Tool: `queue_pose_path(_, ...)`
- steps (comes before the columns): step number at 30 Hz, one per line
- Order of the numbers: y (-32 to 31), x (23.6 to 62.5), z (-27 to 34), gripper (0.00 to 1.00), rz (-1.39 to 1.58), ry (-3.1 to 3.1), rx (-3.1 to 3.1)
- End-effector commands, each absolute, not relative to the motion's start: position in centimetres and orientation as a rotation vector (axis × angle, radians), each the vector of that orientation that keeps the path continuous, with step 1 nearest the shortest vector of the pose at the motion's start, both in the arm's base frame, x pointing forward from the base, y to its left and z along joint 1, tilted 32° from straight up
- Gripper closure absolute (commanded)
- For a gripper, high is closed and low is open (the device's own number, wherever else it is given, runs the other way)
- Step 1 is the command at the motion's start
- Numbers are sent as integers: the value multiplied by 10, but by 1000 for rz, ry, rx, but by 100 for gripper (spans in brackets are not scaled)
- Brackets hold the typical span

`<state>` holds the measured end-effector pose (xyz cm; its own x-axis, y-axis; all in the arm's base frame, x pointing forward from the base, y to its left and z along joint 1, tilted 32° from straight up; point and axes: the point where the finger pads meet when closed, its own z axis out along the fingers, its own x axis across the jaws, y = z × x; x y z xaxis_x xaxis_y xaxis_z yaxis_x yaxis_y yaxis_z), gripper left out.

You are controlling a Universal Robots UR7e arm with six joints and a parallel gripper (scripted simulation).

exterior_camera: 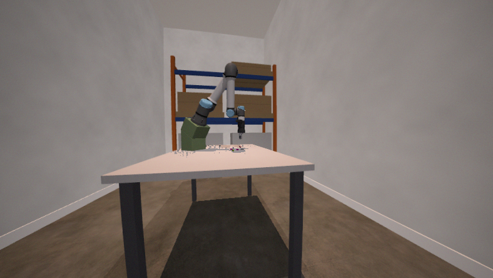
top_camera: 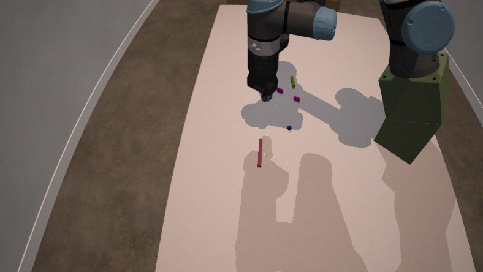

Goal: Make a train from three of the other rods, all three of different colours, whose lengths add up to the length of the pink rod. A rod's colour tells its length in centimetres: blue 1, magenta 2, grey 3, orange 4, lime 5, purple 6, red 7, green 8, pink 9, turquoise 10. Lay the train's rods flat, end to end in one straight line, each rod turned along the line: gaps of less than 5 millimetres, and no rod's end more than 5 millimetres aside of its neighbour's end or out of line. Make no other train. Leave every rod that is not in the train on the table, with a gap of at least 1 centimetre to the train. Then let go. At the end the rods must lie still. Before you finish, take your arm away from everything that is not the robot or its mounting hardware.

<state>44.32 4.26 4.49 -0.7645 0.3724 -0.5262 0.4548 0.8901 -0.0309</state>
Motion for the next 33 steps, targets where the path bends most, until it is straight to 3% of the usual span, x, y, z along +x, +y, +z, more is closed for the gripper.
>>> queue_pose_path(1, 39, 444, 47, 76, -271, 2582, 385)
queue_pose_path(33, 33, 451, 52, 76, -573, 2579, -838)
